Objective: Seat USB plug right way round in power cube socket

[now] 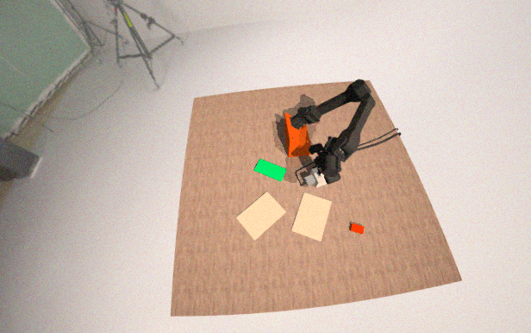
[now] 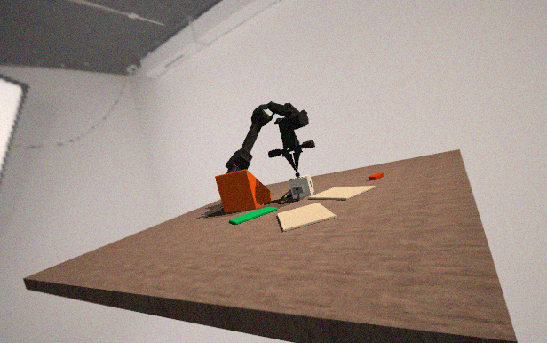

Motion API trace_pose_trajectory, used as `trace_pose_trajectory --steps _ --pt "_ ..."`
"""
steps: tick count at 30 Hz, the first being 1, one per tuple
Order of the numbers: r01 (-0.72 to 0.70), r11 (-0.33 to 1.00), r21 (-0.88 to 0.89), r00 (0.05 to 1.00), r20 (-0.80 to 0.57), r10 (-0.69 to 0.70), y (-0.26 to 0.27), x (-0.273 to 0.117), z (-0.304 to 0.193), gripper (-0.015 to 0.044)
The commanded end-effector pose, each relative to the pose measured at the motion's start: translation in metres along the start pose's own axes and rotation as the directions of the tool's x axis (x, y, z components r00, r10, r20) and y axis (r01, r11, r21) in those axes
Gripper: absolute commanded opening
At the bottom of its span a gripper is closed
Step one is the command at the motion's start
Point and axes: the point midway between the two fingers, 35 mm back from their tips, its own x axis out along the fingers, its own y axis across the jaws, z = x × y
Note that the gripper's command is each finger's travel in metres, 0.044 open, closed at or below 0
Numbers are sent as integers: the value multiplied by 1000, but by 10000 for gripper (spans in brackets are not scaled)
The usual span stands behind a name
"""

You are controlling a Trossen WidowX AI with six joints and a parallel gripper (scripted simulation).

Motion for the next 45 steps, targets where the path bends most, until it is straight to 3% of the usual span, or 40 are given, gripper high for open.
trace_pose_trajectory --steps 1,45 --pt "2 1000 2 1000 -3 -2 0 0 0 0" --pt "2 1000 1 1000 -3 -2 0 5 0 0"
